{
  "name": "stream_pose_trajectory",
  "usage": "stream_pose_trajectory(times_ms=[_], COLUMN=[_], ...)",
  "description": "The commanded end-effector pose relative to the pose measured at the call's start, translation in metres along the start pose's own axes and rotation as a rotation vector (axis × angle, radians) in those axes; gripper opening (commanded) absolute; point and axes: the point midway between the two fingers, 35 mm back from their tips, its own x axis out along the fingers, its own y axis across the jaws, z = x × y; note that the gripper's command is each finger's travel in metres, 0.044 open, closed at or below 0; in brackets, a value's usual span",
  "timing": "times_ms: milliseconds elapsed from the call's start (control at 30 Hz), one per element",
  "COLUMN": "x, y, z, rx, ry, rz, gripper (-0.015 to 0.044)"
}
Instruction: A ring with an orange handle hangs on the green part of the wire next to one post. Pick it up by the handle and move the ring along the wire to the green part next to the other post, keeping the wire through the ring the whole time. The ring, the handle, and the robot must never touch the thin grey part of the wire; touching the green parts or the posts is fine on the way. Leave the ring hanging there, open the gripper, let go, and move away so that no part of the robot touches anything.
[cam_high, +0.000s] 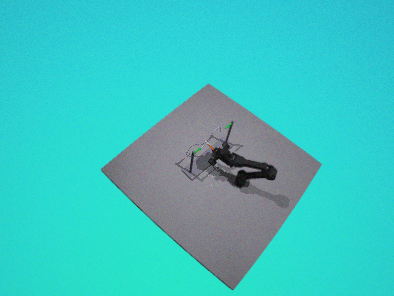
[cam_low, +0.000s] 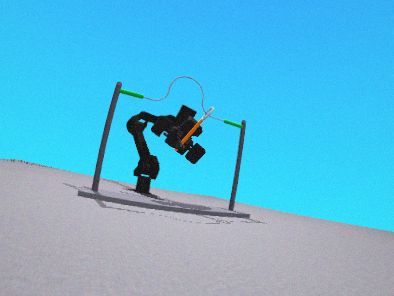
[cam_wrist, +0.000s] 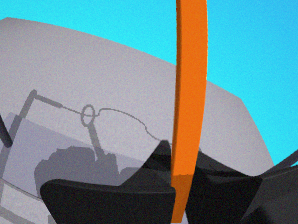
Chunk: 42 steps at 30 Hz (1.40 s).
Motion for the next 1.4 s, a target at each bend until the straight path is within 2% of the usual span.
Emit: stream_pose_trajectory(times_ms=[0,600,1367], x=[0.001,-0.002,-0.006], y=[0.017,0.064,0.093], z=[-0.001,0.01,0.022], rx=[0.091,0.336,0.401], ry=[-0.004,-0.025,-0.038], rz=[0.055,0.192,0.244], gripper=[-0.015,-0.015,-0.015])
